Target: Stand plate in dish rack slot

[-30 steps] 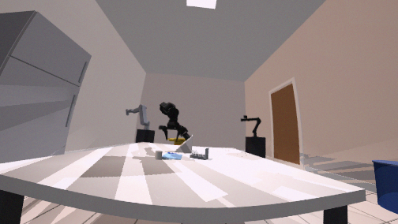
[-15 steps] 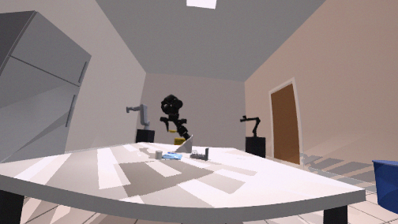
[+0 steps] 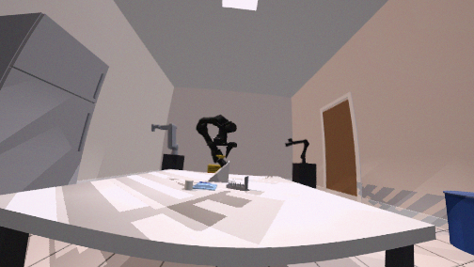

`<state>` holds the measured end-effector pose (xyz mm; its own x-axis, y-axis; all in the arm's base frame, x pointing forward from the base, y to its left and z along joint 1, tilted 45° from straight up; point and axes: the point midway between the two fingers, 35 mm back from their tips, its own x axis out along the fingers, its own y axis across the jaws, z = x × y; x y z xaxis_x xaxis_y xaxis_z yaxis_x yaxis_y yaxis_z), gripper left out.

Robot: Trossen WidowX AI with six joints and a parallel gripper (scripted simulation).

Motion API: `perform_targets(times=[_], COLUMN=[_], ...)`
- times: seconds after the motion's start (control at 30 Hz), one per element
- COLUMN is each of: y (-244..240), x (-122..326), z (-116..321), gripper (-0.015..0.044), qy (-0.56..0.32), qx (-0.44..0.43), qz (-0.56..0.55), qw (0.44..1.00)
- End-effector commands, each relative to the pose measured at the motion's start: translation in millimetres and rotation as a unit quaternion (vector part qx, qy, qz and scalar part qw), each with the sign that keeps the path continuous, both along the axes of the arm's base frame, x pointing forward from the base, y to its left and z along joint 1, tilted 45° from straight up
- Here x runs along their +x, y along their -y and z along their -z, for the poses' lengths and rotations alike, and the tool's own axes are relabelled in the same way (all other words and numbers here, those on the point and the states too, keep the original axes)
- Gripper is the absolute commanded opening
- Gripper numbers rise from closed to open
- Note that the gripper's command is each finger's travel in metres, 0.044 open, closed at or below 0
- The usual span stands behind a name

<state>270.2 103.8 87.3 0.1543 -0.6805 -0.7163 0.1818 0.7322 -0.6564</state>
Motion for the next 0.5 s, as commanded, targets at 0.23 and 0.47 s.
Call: perform_targets(times=[0.23,0.47], y=[-9,1], x=[-31,-33], z=[23,37], gripper=[0.0,0.0], qy=[0.043,-0.023], qx=[0.004,0.028], qz=[0.05,0.038], qw=[0.998,0.999])
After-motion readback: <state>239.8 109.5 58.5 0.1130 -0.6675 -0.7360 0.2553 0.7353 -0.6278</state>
